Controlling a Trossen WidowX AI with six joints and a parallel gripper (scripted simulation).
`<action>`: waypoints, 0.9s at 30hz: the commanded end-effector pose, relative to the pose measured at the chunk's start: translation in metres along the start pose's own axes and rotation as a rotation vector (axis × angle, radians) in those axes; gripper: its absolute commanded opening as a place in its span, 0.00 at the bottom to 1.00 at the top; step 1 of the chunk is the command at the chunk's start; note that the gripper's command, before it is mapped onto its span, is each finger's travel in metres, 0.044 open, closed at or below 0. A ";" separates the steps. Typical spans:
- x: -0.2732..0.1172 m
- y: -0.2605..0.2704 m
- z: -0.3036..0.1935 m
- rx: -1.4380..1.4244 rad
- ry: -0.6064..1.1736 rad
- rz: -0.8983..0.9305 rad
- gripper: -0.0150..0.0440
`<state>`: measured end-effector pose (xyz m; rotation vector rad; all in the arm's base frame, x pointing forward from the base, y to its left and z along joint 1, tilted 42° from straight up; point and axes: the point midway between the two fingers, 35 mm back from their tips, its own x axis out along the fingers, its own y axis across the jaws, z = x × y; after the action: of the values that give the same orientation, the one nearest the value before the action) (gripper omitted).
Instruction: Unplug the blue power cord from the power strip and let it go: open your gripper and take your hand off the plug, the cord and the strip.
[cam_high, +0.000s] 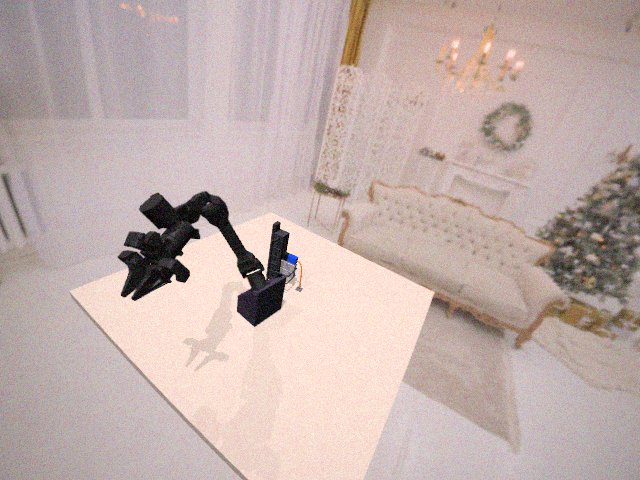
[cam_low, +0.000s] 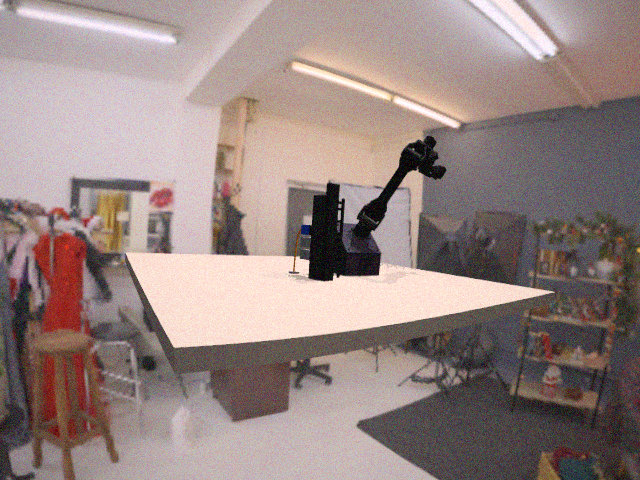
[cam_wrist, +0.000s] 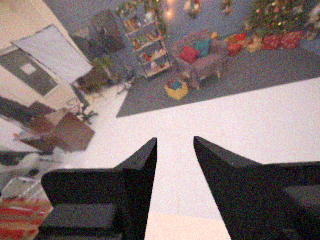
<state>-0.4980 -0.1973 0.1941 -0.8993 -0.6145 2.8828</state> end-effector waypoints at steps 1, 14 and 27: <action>-0.032 0.063 -0.018 -0.058 0.019 0.150 0.53; -0.172 0.225 -0.112 -0.292 0.146 0.615 0.53; -0.323 0.280 -0.254 -0.645 0.360 0.961 0.53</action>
<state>-0.1264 -0.4246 0.0786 -2.0726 -1.3014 3.1849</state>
